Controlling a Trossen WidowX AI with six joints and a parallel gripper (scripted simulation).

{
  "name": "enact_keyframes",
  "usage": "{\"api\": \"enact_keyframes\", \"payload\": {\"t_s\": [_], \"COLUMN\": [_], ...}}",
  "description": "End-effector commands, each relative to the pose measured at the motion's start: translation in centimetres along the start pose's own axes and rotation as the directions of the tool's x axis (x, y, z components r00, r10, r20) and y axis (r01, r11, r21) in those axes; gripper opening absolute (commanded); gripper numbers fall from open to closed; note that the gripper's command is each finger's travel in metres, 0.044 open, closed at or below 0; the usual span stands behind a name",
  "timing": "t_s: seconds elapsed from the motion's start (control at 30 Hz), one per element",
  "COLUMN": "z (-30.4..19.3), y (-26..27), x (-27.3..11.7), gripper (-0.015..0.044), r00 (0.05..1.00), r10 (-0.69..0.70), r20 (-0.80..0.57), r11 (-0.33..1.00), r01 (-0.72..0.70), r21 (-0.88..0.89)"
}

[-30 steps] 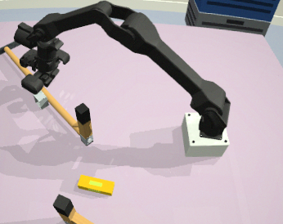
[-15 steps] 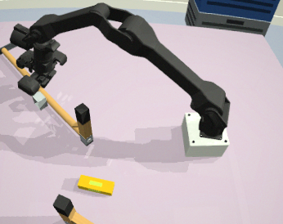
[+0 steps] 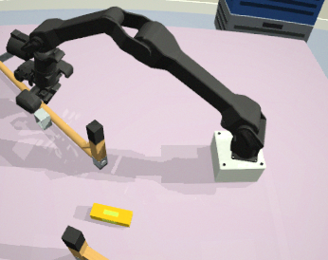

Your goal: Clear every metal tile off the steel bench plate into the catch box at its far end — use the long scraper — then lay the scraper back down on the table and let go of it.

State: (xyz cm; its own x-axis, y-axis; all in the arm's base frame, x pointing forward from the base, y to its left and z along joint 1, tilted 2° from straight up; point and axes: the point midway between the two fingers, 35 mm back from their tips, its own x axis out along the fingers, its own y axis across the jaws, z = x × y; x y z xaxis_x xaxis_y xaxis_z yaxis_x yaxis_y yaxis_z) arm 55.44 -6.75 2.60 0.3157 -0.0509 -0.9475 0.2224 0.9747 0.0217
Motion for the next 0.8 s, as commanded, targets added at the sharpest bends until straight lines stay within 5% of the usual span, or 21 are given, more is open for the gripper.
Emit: {"api": "enact_keyframes", "payload": {"t_s": [0.0, 0.77], "z": [-0.1, 0.5], "y": [0.8, 3.0], "x": [0.4, 0.5], "gripper": [0.0, 0.0], "r00": [1.0, 1.0], "r10": [0.005, 0.009], "r20": [-0.007, 0.003], "r11": [1.0, 1.0], "r01": [-0.005, -0.009], "r21": [-0.004, -0.002]}}
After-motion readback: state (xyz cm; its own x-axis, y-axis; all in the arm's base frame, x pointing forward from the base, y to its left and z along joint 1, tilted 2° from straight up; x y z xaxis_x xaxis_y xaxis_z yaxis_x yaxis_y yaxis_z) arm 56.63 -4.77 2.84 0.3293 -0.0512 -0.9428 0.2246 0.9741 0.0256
